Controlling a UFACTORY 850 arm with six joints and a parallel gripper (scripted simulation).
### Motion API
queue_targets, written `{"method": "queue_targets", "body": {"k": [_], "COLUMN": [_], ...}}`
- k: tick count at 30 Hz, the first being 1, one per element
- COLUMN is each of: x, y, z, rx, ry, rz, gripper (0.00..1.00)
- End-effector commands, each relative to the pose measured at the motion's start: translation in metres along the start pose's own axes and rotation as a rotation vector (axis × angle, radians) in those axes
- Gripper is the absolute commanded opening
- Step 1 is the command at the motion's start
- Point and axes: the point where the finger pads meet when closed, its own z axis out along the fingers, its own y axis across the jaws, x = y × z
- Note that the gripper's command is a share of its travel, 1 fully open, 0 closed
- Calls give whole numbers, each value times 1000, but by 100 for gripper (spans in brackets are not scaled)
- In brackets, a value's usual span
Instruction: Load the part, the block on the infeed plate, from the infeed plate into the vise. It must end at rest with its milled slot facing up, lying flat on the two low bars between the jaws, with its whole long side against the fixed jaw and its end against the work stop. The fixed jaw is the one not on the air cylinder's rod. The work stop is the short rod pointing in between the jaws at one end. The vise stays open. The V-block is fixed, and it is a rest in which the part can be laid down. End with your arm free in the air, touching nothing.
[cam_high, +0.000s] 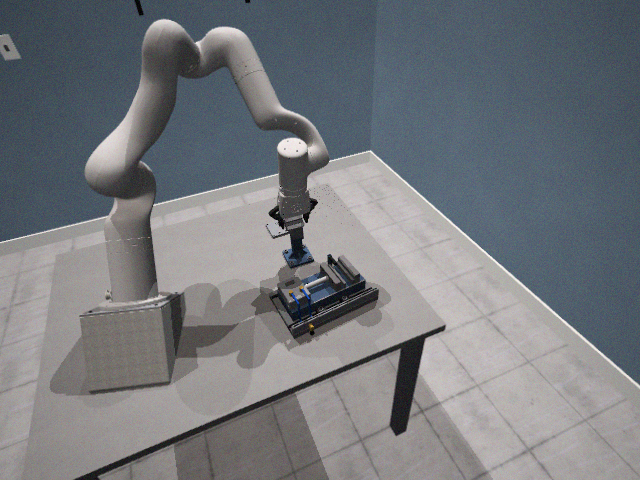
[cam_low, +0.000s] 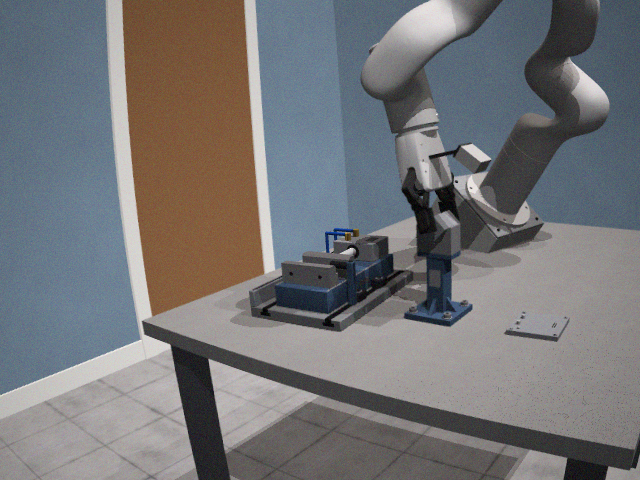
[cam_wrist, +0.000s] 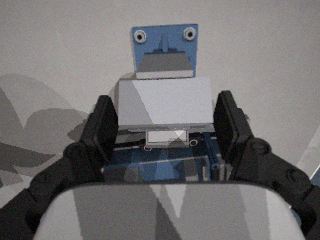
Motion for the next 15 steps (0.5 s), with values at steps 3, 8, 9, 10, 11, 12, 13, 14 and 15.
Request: {"method": "queue_targets", "body": {"k": [3, 8, 9, 10, 11, 12, 13, 14, 15], "x": [-1, -2, -2, -2, -2, -2, -2, -3, -3], "y": [0, 1, 1, 1, 0, 1, 1, 1, 1], "z": [0, 0, 0, 0, 0, 0, 0, 0, 0], "rx": [0, 0, 0, 0, 0, 0, 0, 0, 0], "ry": [96, 155, 155, 169, 183, 197, 210, 223, 236], "rz": [-1, -1, -1, -1, -1, -1, -1, -1, -1], "gripper": [89, 89, 89, 89, 89, 89, 89, 89, 89]}}
